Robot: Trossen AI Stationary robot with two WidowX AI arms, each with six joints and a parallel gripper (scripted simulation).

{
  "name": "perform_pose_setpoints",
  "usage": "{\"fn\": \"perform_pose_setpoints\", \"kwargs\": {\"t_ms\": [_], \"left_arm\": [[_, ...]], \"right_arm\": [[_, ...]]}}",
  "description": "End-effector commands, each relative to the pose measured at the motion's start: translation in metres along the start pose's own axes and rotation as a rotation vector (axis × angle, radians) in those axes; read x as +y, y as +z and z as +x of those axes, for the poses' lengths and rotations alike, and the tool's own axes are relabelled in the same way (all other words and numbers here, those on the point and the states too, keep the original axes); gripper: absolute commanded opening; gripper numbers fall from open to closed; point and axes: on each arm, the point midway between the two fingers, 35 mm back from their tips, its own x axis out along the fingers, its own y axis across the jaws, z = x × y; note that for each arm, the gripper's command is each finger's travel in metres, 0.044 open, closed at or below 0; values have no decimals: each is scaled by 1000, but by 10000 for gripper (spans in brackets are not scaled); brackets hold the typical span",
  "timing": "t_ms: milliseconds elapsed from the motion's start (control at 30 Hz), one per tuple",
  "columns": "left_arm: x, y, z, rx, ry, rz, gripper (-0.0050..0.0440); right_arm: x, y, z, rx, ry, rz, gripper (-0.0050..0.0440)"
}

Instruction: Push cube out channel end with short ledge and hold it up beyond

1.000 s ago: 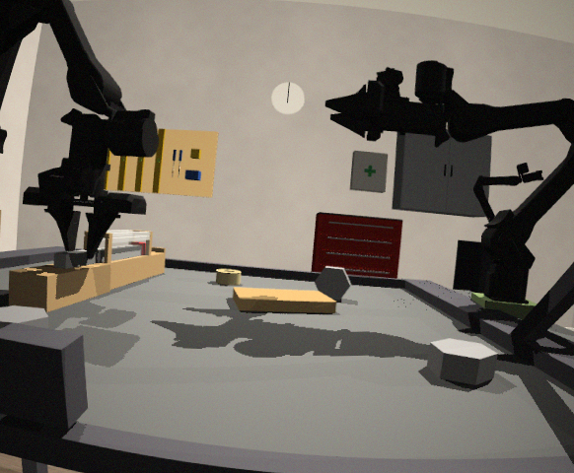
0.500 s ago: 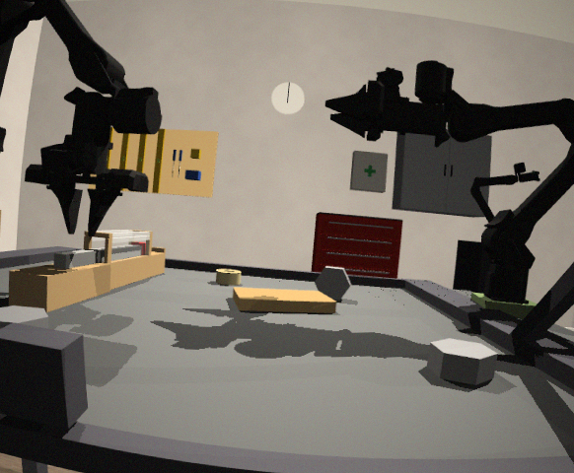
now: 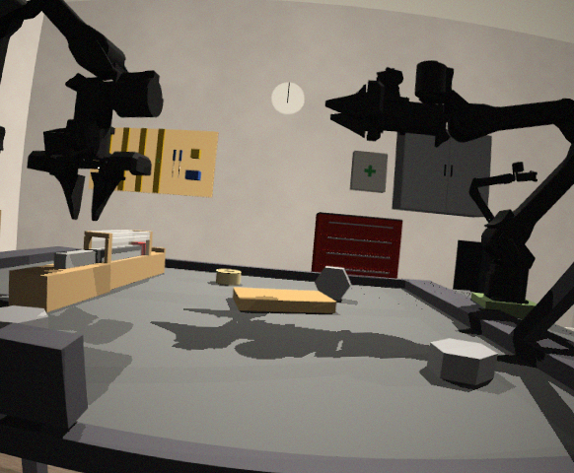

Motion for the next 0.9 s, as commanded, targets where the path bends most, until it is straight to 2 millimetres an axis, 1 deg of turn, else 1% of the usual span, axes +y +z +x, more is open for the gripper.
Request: {"fn": "perform_pose_setpoints", "kwargs": {"t_ms": [0,167,200,733,867], "left_arm": [[3,0,-5,1,21,4,157],[3,0,-5,1,21,4,157],[3,0,-5,1,21,4,0],[3,0,-5,1,21,4,0],[3,3,-4,-1,20,-113,0]], "right_arm": [[0,7,-1,-17,0,0,400],[0,7,-1,-17,0,0,400],[0,7,-1,-17,0,0,400],[0,7,-1,-17,0,0,400],[0,7,-1,-17,0,0,400]]}}
